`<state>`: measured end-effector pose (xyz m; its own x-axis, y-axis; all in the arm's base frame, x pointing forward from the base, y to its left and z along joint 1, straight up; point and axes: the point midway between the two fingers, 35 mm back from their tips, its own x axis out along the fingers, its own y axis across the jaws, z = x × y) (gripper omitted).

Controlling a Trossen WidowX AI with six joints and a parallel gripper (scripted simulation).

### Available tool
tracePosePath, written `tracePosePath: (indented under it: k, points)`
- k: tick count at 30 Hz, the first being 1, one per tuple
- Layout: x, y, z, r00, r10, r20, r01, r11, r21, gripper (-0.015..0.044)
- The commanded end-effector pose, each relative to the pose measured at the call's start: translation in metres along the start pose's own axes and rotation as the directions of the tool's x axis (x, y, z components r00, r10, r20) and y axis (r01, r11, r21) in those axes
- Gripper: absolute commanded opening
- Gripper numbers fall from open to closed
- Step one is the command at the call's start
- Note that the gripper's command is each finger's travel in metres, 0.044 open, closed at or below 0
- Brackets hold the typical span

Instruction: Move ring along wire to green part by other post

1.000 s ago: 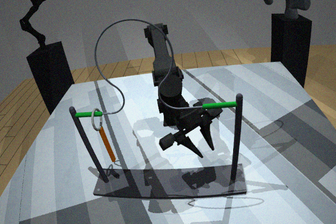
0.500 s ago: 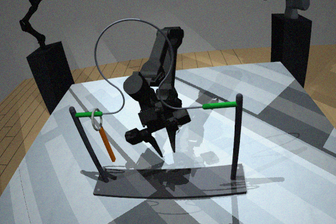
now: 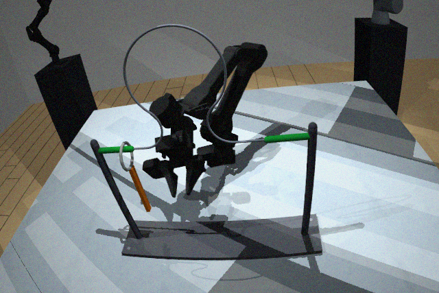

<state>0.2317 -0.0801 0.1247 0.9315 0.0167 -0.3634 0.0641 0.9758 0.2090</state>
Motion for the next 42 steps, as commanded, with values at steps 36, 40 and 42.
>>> tracePosePath:
  k: [36,40,42]
  points:
    - [-0.012,-0.052,0.029,0.957,-0.014,0.288,0.073,0.978,-0.196,0.0160]
    - [-0.010,-0.052,0.031,0.956,0.003,0.294,0.062,0.975,-0.212,0.0160]
    - [-0.009,-0.052,0.032,0.956,0.003,0.294,0.062,0.975,-0.212,0.0160]
